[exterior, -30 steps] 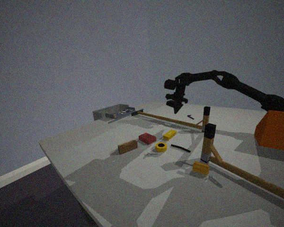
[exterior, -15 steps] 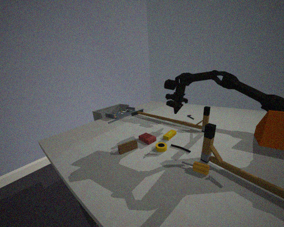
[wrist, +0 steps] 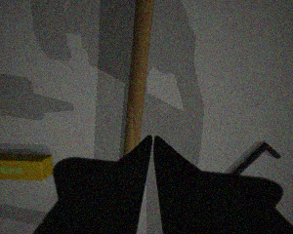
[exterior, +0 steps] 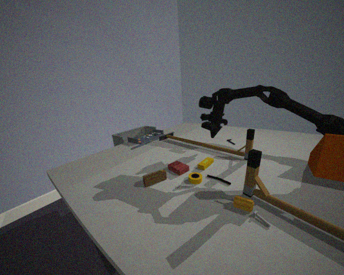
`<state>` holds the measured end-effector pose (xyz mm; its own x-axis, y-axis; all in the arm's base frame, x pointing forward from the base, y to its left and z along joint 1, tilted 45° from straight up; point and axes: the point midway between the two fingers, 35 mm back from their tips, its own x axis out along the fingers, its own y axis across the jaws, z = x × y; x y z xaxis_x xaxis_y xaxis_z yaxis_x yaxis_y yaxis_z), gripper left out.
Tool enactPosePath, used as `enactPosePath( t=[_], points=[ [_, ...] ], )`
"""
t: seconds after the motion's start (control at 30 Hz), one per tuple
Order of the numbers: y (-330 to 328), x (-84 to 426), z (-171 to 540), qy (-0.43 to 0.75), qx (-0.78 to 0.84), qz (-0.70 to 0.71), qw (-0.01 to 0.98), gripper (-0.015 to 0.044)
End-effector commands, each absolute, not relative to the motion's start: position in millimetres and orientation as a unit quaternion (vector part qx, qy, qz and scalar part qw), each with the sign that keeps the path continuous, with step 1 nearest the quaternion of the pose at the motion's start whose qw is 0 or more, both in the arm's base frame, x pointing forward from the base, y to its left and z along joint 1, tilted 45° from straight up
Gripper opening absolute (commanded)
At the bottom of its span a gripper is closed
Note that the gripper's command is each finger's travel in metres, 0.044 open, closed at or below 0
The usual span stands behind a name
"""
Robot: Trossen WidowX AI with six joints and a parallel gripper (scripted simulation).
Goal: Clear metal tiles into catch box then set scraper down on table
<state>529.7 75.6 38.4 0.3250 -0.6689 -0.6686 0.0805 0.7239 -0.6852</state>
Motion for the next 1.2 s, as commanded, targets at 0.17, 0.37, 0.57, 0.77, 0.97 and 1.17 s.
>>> enactPosePath(
  t=[0.17, 0.37, 0.57, 0.77, 0.97, 1.17],
  points=[
    [104, 526, 53, 0.497, -0.301, -0.227, 0.781, 0.021],
    [129, 520, 66, 0.469, -0.319, -0.211, 0.796, 0.0368],
    [153, 511, 79, 0.441, -0.336, -0.196, 0.809, 0.044],
    [176, 501, 92, 0.413, -0.351, -0.18, 0.821, 0.044],
    [198, 488, 104, 0.384, -0.364, -0.165, 0.832, 0.044],
    [218, 473, 117, 0.356, -0.375, -0.151, 0.842, 0.044]
  ],
)
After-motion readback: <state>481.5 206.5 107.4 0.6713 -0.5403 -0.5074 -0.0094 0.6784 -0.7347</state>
